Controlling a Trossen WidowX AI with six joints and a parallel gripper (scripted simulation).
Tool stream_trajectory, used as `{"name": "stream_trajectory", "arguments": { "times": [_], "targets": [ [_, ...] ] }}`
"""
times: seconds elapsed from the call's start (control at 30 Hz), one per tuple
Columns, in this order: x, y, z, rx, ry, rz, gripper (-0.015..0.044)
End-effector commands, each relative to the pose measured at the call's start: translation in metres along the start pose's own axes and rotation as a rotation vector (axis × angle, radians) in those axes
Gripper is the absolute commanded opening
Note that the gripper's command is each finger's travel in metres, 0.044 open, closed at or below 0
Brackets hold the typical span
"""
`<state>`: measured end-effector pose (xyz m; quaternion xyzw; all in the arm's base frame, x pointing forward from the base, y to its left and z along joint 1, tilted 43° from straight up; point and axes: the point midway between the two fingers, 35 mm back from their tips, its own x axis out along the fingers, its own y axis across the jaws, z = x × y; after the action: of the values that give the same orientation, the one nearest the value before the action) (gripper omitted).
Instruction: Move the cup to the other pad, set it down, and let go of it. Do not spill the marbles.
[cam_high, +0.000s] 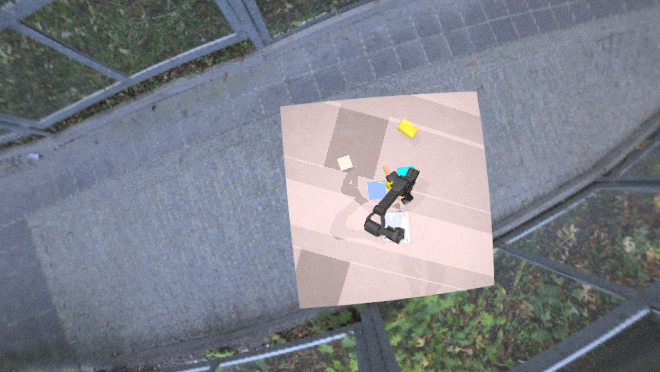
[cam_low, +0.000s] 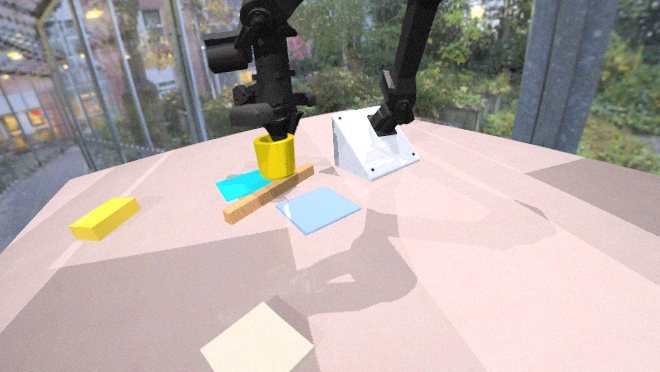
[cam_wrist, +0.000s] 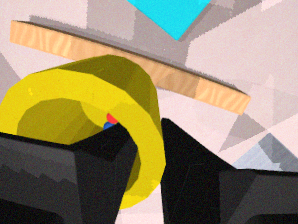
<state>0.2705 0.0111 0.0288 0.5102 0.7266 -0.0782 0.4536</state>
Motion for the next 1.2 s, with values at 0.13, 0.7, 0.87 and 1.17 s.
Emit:
{"name": "stream_trajectory", "arguments": {
  "times": [0.13,0.7,0.87,1.17],
  "targets": [
    [-0.001,-0.003,0.017,-0.005,-0.005,-0.001,0.0000],
    [-0.003,-0.009,0.049,-0.006,-0.007,-0.002,0.0000],
    [-0.003,-0.010,0.059,-0.006,-0.008,-0.002,0.0000],
    [-0.004,-0.013,0.076,-0.006,-0.009,-0.002,0.0000]
  ]
}}
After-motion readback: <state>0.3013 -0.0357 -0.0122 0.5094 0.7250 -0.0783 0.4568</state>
